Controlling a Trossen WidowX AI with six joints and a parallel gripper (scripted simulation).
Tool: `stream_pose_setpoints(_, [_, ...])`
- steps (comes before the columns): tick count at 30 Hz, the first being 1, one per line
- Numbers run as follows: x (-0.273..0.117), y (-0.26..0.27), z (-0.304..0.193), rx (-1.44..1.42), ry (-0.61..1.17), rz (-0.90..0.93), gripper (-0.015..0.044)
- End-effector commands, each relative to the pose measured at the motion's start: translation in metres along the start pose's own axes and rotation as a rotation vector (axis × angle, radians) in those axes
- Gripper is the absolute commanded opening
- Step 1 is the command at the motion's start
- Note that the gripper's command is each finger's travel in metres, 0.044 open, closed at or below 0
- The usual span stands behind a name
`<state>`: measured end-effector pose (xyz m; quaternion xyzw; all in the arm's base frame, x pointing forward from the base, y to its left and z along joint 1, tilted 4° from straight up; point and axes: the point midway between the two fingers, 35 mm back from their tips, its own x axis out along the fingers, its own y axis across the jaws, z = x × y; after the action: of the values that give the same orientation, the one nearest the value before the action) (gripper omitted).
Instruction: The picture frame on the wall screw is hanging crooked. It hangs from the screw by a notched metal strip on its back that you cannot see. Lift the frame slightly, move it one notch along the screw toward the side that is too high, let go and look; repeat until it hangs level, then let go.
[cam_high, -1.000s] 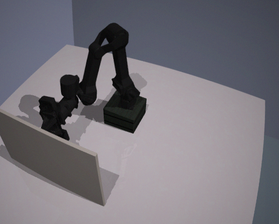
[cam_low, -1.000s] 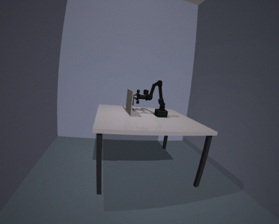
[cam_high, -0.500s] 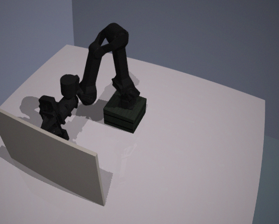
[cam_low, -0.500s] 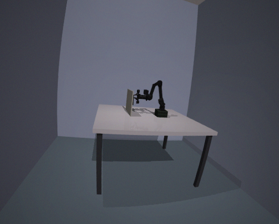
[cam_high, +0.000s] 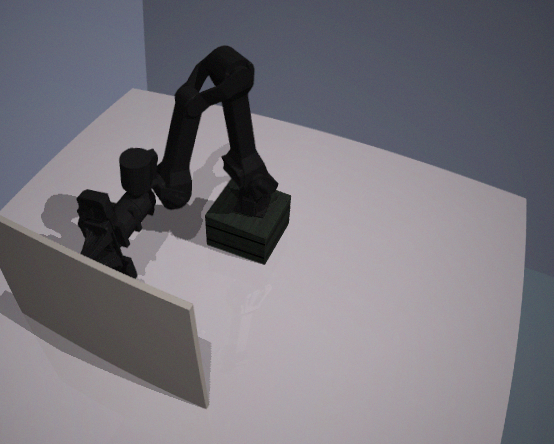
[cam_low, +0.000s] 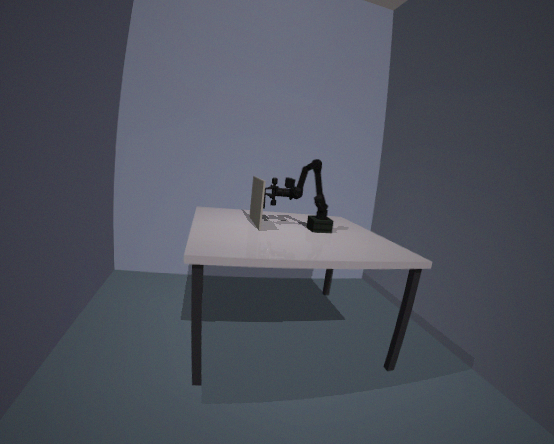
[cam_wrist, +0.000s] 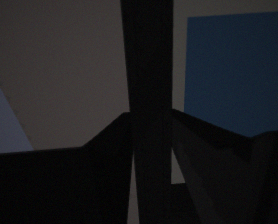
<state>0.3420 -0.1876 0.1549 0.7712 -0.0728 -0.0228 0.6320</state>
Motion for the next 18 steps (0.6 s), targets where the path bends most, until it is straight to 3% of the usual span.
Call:
stream_pose_setpoints(1, [0.0001, 0.0003, 0.0000, -0.010, -0.001, 0.007, 0.0000])
stream_pose_setpoints(18, [0.0002, -0.0054, -0.0008, -0.010, -0.001, 0.007, 0.0000])
